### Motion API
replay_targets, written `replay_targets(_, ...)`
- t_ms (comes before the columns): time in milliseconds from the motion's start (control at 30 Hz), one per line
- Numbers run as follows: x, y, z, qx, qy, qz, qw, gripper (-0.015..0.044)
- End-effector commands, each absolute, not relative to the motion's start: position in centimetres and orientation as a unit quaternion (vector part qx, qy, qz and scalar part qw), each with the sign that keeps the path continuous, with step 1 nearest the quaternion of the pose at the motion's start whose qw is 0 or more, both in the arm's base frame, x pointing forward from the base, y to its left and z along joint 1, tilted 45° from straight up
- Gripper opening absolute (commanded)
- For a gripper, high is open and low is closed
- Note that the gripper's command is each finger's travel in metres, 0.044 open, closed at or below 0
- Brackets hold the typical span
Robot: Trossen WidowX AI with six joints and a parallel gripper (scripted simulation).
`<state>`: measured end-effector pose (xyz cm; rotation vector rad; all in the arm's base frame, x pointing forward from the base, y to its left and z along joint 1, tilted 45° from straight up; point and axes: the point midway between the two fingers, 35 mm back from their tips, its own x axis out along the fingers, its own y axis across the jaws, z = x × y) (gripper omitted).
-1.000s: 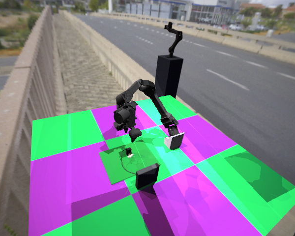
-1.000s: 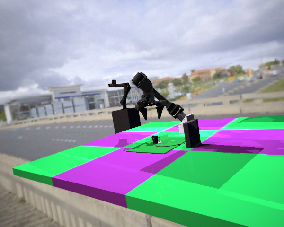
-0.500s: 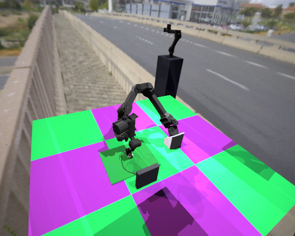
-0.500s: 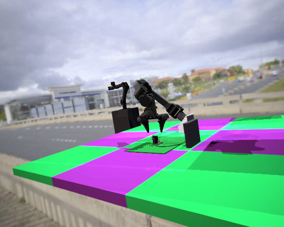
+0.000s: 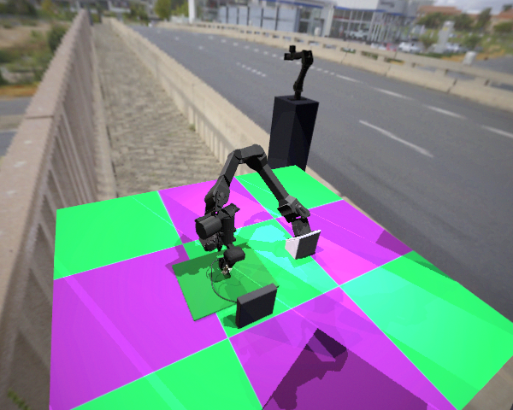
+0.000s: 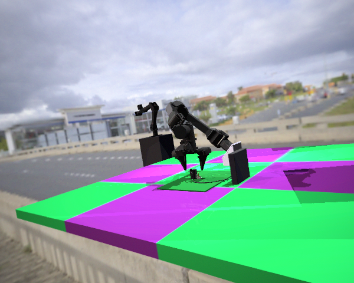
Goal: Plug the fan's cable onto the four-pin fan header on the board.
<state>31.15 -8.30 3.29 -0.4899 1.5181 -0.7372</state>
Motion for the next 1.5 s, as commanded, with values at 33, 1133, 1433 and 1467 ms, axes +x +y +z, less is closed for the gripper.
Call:
replay_targets(33, 30.8, -9.0, 2.6, -0.218, 0.668, -0.322, 0.634, 0.044)
replay_targets(1133, 30.7, -10.0, 1.7, -0.215, 0.666, -0.324, 0.637, 0.0053)
replay_targets(1433, 30.7, -10.0, 1.7, -0.215, 0.666, -0.324, 0.637, 0.0)
replay_targets(1467, 30.7, -10.0, 1.7, -0.215, 0.666, -0.324, 0.637, 0.0)
